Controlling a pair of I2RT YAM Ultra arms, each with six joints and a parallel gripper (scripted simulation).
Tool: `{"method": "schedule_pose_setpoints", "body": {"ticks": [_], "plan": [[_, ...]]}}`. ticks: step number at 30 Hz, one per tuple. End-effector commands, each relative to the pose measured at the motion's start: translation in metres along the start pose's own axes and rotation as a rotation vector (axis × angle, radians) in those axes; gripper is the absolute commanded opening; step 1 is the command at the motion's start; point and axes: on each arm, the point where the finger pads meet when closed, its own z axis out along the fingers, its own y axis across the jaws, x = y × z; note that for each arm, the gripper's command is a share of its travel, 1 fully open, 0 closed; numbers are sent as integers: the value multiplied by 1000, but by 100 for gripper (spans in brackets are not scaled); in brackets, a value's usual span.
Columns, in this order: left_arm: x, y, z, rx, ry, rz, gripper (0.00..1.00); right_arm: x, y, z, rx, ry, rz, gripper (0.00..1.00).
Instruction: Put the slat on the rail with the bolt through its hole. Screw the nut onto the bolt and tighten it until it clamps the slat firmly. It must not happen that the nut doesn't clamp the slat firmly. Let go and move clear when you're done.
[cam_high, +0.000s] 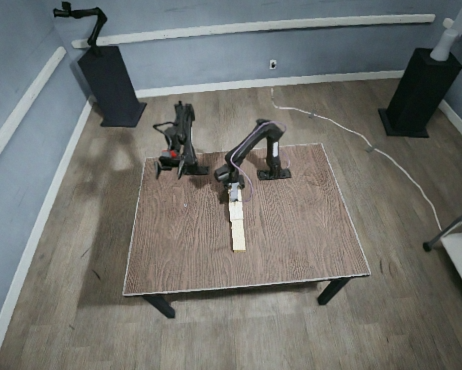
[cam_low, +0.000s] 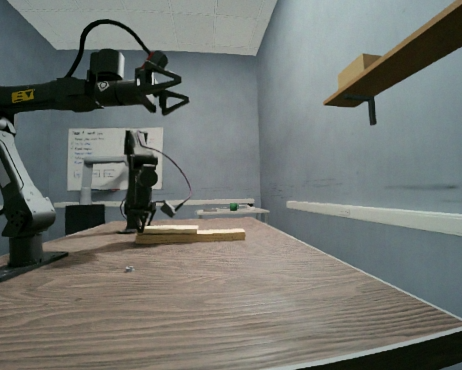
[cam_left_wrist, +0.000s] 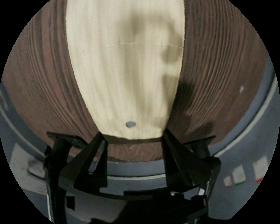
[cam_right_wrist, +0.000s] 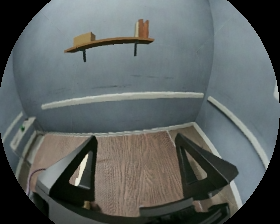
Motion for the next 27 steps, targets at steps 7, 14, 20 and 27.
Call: {"method": "schedule_pose_setpoints", "body": {"ticks": [7,14,20,27], "plan": [[-4,-2,7,4,-17,-5,72,-3,-1,0,2,-9,1,100],[-4,-2,10,3,-16,-7,72,-3,-1,0,2,-9,1,100],[-4,-2,10,3,-16,-5,72,-3,-1,0,2,-9,1,100],[-4,-1,7,2,-16,-3,72,-3,-1,0,2,-9,1,100]]}}
